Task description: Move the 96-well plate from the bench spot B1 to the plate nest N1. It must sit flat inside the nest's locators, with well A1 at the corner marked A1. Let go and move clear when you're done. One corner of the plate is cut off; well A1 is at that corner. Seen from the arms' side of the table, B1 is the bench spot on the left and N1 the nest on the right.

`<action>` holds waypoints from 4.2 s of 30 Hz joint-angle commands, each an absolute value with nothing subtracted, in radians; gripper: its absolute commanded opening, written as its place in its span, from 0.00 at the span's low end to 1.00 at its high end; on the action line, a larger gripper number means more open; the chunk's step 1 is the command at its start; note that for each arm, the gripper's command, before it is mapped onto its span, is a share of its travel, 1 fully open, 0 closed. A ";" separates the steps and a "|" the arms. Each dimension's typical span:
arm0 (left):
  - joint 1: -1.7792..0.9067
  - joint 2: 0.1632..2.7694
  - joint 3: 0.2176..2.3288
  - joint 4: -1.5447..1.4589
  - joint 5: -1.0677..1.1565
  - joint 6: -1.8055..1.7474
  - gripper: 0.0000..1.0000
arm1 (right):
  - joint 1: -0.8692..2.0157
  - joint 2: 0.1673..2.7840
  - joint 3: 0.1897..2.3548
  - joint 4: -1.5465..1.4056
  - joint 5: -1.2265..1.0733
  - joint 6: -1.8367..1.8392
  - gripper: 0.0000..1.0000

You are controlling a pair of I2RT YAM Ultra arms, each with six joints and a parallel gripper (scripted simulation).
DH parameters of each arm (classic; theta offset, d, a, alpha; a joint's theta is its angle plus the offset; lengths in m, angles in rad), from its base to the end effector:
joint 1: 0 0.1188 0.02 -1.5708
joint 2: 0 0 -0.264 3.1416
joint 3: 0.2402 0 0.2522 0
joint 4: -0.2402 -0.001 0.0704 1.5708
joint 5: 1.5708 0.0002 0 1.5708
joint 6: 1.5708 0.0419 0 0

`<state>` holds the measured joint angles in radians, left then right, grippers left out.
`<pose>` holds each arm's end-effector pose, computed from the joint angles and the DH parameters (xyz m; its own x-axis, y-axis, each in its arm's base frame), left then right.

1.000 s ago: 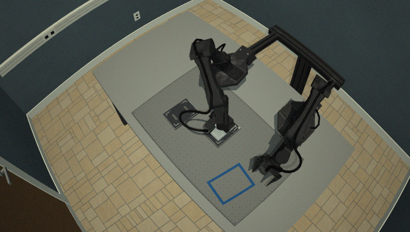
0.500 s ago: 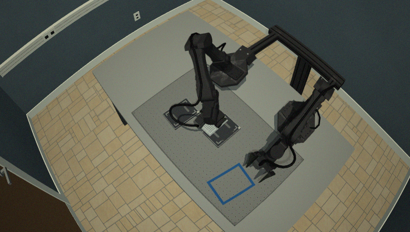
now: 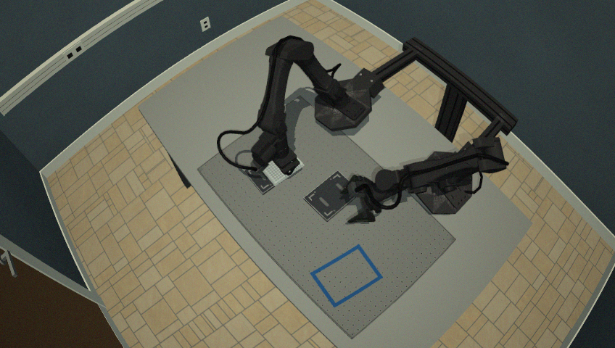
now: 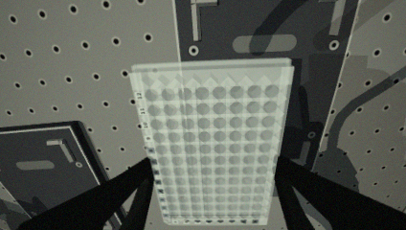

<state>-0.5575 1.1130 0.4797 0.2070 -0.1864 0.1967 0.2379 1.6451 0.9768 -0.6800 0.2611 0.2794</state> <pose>0.2064 -0.1184 0.2127 -0.2705 0.3950 -0.8780 0.4380 0.8626 0.2531 0.2874 0.0596 0.1692 -0.9586 0.0417 -0.2815 0.0958 0.9788 -0.1812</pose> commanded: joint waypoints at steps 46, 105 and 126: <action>-1.231 1.240 0.343 0.460 -0.427 0.132 1.00 | 0.083 1.667 1.047 -0.663 0.203 0.108 0.78; -1.225 1.233 0.354 0.462 -0.427 0.138 1.00 | 0.049 1.775 0.980 -0.493 0.197 0.082 0.78; -1.225 1.233 0.354 0.462 -0.427 0.138 1.00 | 0.075 1.697 1.043 -0.572 0.216 0.097 1.00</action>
